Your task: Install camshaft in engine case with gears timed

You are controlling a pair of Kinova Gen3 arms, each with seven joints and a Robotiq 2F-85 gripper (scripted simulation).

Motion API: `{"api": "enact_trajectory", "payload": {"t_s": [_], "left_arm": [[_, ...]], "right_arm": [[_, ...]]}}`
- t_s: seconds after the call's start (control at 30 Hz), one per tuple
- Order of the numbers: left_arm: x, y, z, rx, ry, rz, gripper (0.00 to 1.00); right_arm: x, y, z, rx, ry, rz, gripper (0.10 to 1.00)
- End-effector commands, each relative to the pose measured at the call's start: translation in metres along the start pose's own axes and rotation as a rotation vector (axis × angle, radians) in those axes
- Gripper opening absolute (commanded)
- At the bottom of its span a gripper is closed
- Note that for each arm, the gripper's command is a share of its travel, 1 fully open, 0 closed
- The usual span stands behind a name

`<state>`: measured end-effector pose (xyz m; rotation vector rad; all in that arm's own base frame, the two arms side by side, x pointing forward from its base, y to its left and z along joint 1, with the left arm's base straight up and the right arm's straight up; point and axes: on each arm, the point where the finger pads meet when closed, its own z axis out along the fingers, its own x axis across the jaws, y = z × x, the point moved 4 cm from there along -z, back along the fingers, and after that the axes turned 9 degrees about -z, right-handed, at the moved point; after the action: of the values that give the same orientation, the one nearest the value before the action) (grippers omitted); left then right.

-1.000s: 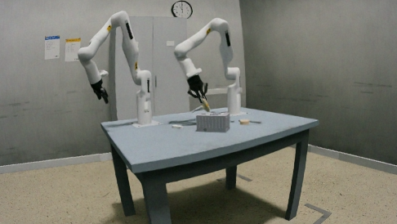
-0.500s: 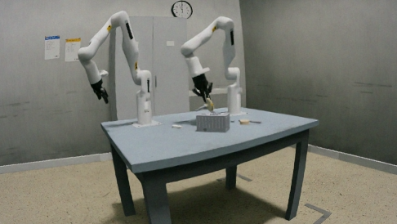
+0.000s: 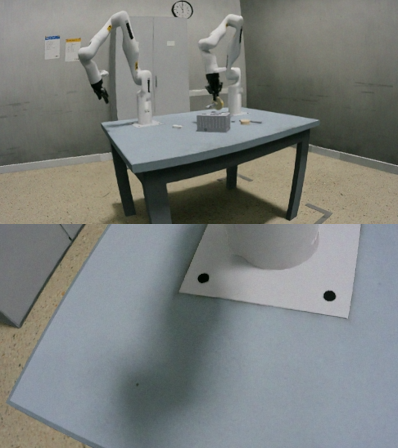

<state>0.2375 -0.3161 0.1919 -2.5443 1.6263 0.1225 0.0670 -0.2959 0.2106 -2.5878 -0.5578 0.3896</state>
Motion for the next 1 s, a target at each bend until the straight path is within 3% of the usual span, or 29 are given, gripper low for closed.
{"api": "enact_trajectory", "payload": {"t_s": [0.0, 0.17, 0.23, 0.5, 0.97], "left_arm": [[-0.015, -0.023, -0.001, -0.098, 0.054, -0.142, 0.17], [-0.027, -0.04, -0.001, -0.167, 0.087, -0.258, 0.17], [-0.027, -0.04, -0.001, -0.167, 0.087, -0.258, 0.17], [-0.04, -0.058, 0.0, -0.237, 0.121, -0.375, 0.17], [-0.043, -0.063, 0.0, -0.256, 0.131, -0.408, 0.17]], "right_arm": [[0.0, 0.0, -0.001, -0.002, 0.0, 0.0, 1.0], [0.0, 0.0, -0.001, -0.002, 0.0, 0.0, 1.0], [0.0, 0.0, -0.001, -0.002, 0.0, 0.0, 1.0], [0.0, 0.0, -0.001, -0.002, 0.0, 0.0, 1.0], [0.0, 0.0, -0.001, -0.002, 0.0, 0.0, 1.0]]}}
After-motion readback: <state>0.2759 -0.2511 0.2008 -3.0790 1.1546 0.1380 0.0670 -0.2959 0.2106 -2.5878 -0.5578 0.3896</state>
